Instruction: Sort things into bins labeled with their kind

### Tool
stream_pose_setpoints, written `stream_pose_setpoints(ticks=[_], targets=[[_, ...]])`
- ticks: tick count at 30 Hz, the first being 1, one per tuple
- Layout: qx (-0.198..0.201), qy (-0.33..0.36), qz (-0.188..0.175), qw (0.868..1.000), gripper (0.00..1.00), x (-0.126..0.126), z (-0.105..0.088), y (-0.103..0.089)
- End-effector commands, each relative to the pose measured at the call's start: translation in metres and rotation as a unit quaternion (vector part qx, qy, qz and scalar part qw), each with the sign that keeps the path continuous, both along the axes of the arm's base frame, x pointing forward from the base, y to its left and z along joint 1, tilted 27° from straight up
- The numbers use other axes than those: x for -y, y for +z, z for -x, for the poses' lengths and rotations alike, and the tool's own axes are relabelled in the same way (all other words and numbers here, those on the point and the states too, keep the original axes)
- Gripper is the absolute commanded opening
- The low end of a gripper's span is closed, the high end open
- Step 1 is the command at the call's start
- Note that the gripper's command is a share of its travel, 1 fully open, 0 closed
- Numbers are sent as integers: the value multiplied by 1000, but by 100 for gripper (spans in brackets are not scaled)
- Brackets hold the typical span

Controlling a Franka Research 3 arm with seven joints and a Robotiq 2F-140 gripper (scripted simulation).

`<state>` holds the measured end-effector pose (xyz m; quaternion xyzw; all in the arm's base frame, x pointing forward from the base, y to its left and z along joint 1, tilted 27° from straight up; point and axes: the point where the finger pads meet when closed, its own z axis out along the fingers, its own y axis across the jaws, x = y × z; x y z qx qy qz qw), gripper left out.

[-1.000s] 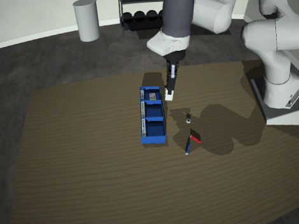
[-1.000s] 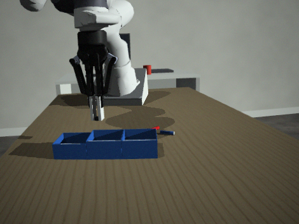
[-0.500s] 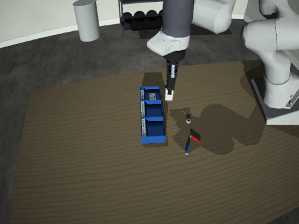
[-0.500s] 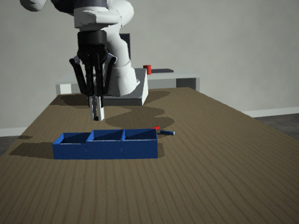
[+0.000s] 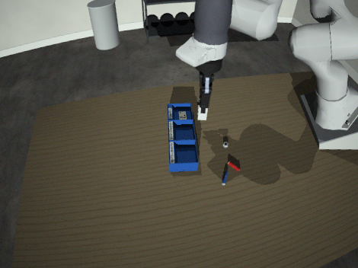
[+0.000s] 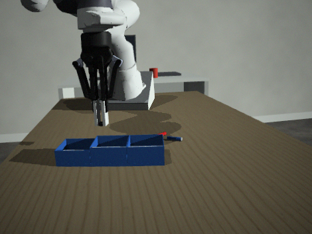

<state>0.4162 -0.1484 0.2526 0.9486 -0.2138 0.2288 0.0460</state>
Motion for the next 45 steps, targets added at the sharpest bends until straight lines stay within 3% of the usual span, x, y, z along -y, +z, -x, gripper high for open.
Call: stream_pose_setpoints(ticks=[1, 24, 34, 36, 38, 45], targets=[[-1, -1, 1, 1000, 7, 2, 1, 1], [-1, -1, 1, 1000, 7, 2, 1, 1], [-1, -1, 1, 1000, 7, -37, -35, 10], [-10, 44, 21, 999, 7, -45, -43, 12], [-10, 44, 21, 999, 7, -45, -43, 12], [-32, 153, 73, 985, 7, -76, -72, 18]])
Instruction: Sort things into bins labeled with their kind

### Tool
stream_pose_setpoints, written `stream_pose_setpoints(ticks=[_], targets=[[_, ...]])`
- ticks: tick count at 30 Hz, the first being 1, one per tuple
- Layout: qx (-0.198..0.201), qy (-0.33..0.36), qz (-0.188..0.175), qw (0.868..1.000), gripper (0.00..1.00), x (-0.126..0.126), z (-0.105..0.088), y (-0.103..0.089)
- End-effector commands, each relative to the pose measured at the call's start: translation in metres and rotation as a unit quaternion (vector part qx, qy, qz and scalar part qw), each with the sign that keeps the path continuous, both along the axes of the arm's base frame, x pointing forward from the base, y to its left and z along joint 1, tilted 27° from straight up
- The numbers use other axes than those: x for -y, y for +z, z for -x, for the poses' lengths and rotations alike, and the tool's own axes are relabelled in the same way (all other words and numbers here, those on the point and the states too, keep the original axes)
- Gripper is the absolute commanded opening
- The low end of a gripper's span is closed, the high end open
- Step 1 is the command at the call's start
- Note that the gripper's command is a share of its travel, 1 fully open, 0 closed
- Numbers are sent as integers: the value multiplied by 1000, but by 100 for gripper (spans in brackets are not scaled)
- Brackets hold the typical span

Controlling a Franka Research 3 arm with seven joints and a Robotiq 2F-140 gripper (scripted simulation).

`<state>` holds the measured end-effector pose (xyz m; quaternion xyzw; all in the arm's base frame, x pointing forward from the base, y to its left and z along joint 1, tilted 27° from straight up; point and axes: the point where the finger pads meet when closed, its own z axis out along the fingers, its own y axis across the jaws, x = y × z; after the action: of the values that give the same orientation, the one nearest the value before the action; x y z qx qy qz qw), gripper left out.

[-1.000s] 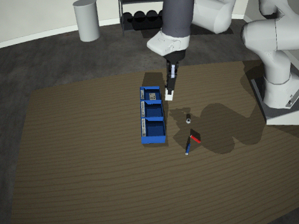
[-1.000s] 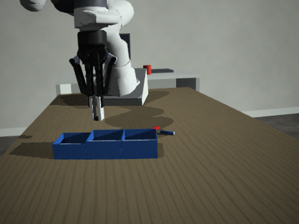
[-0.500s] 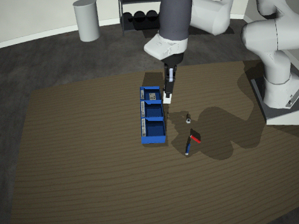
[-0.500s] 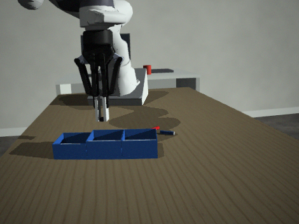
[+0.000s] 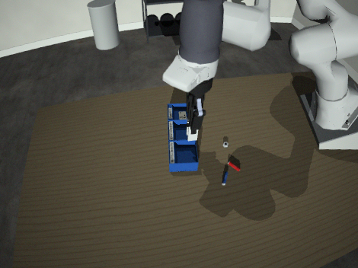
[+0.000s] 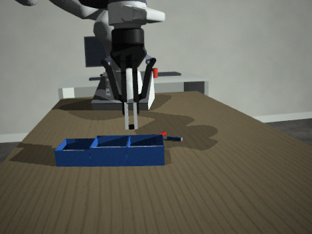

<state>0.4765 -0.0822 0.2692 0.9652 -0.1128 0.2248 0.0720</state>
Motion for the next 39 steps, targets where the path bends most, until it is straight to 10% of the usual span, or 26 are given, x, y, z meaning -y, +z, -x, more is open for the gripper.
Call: stream_pose_setpoints(ticks=[1, 39], targets=[[-16, 70, 32, 997, 7, -14, -15, 3], [-57, 333, 153, 929, 7, -27, -27, 5]])
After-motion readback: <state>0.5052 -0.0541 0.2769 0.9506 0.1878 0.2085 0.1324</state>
